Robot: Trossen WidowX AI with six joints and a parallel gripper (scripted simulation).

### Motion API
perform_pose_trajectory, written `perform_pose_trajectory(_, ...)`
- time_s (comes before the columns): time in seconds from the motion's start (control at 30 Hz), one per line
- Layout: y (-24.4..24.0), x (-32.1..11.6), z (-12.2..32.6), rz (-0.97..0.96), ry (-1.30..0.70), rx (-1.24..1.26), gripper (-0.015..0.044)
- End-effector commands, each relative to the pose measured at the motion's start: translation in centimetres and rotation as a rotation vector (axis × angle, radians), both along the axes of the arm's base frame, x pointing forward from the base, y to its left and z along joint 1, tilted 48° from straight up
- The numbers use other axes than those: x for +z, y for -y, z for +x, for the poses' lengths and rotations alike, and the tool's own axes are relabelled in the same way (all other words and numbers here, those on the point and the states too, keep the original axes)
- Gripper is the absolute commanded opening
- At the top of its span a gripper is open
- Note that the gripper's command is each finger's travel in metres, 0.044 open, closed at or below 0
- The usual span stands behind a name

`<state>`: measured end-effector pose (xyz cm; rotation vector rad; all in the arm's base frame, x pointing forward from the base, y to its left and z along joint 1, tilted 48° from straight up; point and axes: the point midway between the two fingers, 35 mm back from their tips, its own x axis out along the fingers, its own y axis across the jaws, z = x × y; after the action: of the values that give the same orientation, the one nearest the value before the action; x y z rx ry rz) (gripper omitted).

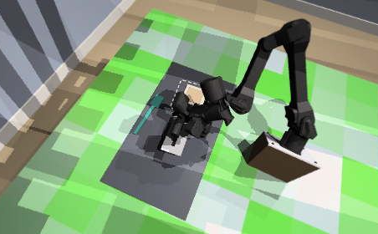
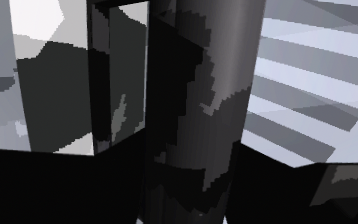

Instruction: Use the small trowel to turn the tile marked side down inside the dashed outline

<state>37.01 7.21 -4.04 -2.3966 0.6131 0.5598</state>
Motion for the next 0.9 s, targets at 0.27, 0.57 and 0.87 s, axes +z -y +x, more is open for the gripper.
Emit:
perform_pose_trajectory(0.27,-0.9,-2.0,0.7,-0.058,-0.122,0.091,0.0000)
perform_pose_trajectory(0.57,-2.3,-5.2,1.3,-0.135,-0.318,0.245,0.0000)
perform_pose_trajectory(0.87,-3.4,-8.0,1.4,-0.186,-0.506,0.406,0.0000)
